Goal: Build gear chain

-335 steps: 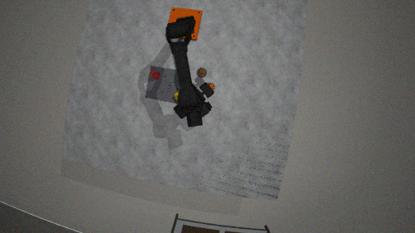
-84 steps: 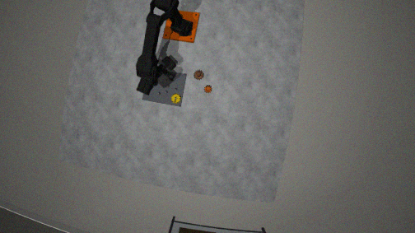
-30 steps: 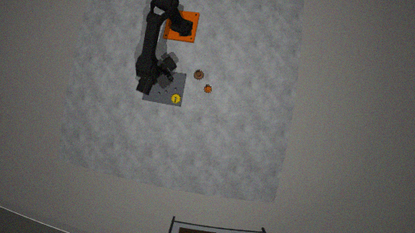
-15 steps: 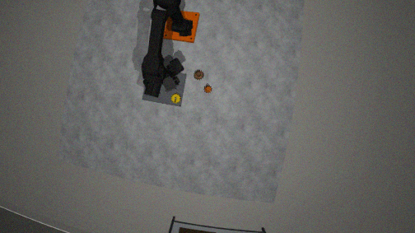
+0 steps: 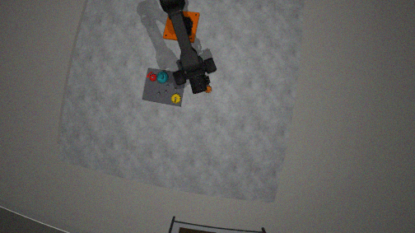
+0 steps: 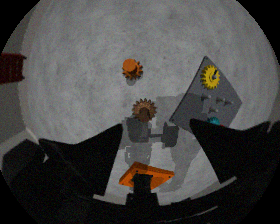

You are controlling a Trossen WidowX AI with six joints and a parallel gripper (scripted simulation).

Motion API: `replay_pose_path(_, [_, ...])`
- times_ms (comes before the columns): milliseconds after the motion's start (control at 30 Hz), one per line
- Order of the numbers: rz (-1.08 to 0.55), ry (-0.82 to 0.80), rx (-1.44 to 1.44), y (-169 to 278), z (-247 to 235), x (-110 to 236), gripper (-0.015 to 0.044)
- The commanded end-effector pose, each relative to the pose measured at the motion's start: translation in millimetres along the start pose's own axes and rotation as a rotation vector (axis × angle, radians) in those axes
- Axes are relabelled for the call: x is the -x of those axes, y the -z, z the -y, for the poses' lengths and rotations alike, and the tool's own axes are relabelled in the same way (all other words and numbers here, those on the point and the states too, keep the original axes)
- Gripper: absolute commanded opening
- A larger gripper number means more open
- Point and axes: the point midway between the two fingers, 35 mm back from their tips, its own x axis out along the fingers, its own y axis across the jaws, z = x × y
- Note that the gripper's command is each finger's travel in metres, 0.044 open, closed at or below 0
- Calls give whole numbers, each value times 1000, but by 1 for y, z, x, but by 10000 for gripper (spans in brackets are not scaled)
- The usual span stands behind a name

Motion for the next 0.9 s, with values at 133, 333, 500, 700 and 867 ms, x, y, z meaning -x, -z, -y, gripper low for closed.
replay_pose_path(133, [-9, 2, -45, 4, -16, -4, 440])
replay_pose_path(333, [-9, 2, -45, 5, -16, -20, 440])
replay_pose_path(500, [-9, 2, -45, 5, -16, -25, 440])
replay_pose_path(700, [-9, 2, -45, 5, -16, -34, 440])
replay_pose_path(867, [-9, 2, -45, 5, -16, -42, 440])
